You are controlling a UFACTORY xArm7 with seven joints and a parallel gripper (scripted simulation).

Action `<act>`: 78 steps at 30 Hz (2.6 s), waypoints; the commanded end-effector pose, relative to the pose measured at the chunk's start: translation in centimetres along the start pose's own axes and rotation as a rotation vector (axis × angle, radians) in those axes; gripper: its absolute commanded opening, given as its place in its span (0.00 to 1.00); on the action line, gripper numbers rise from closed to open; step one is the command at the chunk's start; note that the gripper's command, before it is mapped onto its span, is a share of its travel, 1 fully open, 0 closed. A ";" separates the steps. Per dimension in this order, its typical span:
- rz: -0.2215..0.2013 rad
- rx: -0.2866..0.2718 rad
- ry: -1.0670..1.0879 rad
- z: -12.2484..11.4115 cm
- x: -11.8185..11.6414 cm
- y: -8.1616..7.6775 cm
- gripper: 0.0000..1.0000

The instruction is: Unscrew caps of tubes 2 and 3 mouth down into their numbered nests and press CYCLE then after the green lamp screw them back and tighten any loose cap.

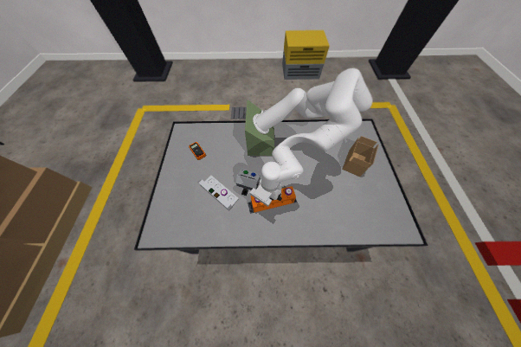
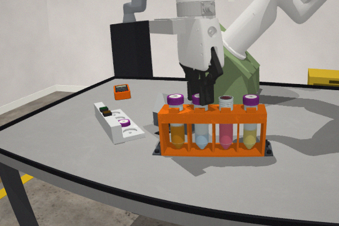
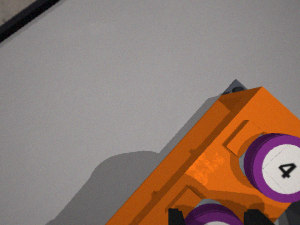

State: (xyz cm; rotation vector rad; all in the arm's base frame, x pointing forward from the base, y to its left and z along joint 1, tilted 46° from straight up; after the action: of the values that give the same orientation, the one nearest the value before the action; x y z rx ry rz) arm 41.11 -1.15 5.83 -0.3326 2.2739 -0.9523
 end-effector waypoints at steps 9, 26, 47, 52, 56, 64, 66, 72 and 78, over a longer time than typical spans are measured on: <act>0.020 0.005 -0.059 0.2 0.1 -0.2 0.46; 0.021 0.001 0.409 0.2 0.1 -0.2 0.46; 0.021 -0.005 0.988 0.2 0.1 -0.2 0.00; 0.021 -0.005 0.988 0.2 0.1 -0.2 0.00; 0.021 -0.005 0.988 0.2 0.1 -0.2 0.00; 0.021 -0.004 0.838 0.2 0.1 -0.2 0.00; 0.021 -0.003 0.738 0.2 0.1 -0.2 0.00; 0.021 0.000 0.464 0.2 0.1 -0.2 0.00; 0.021 0.000 0.464 0.2 0.1 -0.2 0.00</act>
State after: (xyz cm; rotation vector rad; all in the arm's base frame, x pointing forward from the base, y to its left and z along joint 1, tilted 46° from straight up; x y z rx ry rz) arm 41.08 -1.20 5.80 -0.0952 2.7120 -1.1239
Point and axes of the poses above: the point where the finger pads meet when closed, its own y axis out along the fingers, its own x axis across the jaws, z = x × y, the point moved 8 cm from there along -y, back along the fingers, and after that the axes turned 14 degrees about y, right-handed, at the moved point
